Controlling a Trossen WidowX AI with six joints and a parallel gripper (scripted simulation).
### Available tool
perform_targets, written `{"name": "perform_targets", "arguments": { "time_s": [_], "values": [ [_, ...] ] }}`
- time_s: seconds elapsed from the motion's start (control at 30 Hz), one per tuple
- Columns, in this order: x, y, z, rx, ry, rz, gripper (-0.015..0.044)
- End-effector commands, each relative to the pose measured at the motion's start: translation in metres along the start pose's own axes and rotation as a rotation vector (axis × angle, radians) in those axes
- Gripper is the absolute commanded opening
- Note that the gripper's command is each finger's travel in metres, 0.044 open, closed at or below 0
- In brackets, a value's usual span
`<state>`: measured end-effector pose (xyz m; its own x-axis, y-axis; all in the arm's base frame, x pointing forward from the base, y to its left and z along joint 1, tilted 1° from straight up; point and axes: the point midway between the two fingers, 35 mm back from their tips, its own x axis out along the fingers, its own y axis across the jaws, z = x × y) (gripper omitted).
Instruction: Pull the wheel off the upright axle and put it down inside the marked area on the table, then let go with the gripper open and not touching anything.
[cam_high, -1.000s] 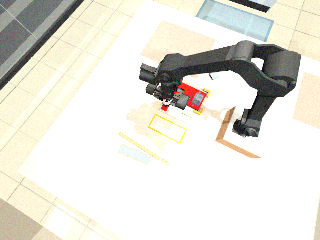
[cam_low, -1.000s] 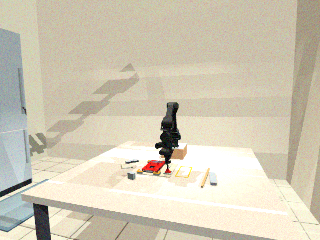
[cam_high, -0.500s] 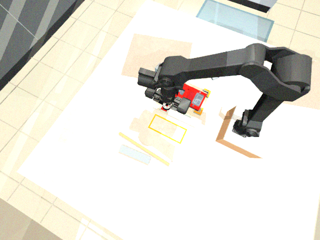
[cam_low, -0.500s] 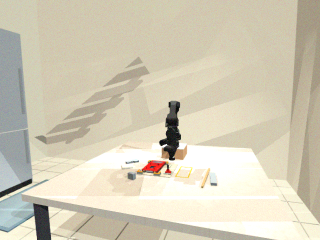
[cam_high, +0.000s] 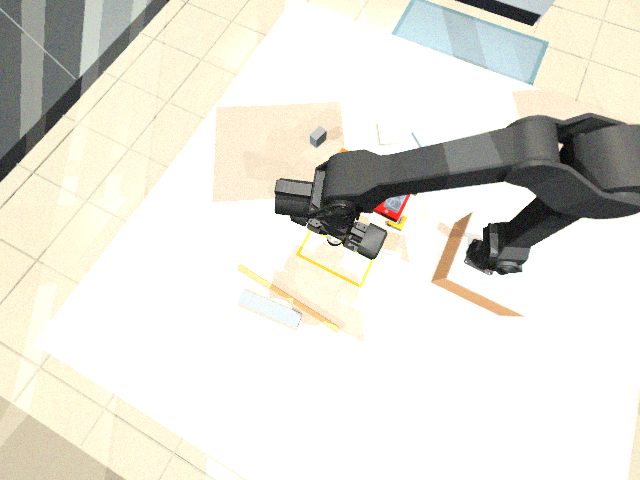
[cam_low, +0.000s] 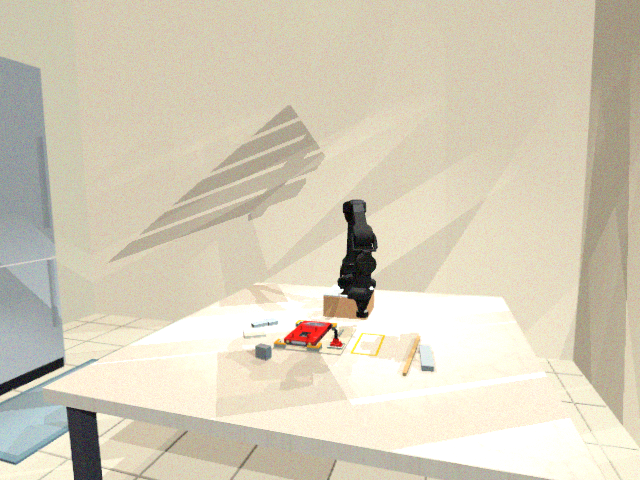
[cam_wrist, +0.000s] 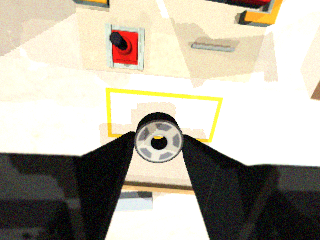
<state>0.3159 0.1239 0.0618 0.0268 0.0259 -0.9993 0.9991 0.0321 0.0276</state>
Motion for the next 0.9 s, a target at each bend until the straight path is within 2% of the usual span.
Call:
{"name": "perform_targets", "arguments": {
  "time_s": [0.0, 0.2, 0.53, 0.87],
  "values": [
    [-0.001, -0.010, -0.012, 0.001, -0.001, 0.002, 0.0000],
    [0.001, -0.016, -0.019, 0.001, -0.001, 0.002, 0.0000],
    [0.025, -0.015, -0.020, 0.001, -0.001, 0.002, 0.0000],
    [0.088, -0.015, -0.020, 0.001, -0.001, 0.002, 0.0000]
  ]
}}
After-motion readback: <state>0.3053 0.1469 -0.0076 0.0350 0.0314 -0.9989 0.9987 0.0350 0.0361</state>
